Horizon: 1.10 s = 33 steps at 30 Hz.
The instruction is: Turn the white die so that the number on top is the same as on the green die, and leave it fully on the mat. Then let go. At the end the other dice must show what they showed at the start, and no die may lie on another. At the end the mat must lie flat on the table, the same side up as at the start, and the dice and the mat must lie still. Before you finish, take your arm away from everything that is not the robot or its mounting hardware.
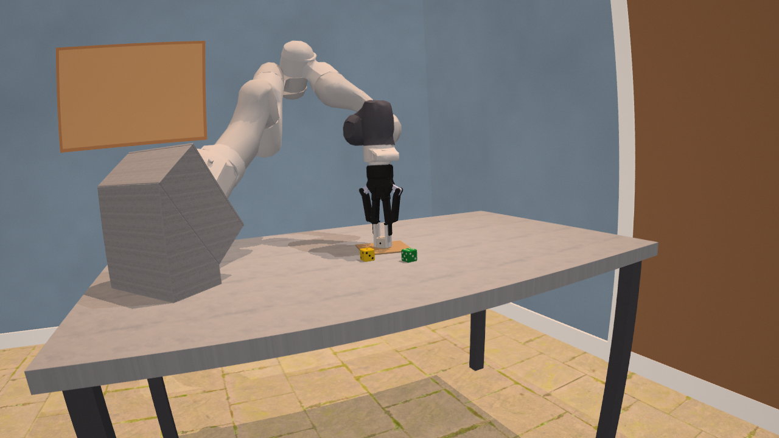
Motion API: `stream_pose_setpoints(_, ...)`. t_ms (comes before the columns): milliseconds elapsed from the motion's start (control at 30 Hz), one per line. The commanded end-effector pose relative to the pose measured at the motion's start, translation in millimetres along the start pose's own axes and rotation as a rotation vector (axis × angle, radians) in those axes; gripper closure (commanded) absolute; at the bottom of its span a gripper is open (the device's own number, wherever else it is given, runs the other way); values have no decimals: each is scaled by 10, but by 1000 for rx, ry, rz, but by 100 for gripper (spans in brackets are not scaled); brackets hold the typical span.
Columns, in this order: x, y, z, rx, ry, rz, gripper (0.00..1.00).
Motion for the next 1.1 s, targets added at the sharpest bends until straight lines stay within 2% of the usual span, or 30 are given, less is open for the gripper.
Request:
stream_pose_setpoints(0, -2, 12, 8, 0, -1, -7, 84)
stream_pose_setpoints(767, -2, 12, -5, 0, -1, -7, 84)
stream_pose_setpoints(900, -2, 12, -46, 0, -1, -7, 84)
stream_pose_setpoints(1067, -2, 12, -295, 0, -1, -7, 84)
Point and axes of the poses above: the point where the finger pads meet when closed, its own z axis out along the fingers, its own x axis across the jaws, y = z × x, the point moved 4 cm from there along -z, back along the fingers, and after that the axes turned 3 degrees about z, right-handed, at the moved point
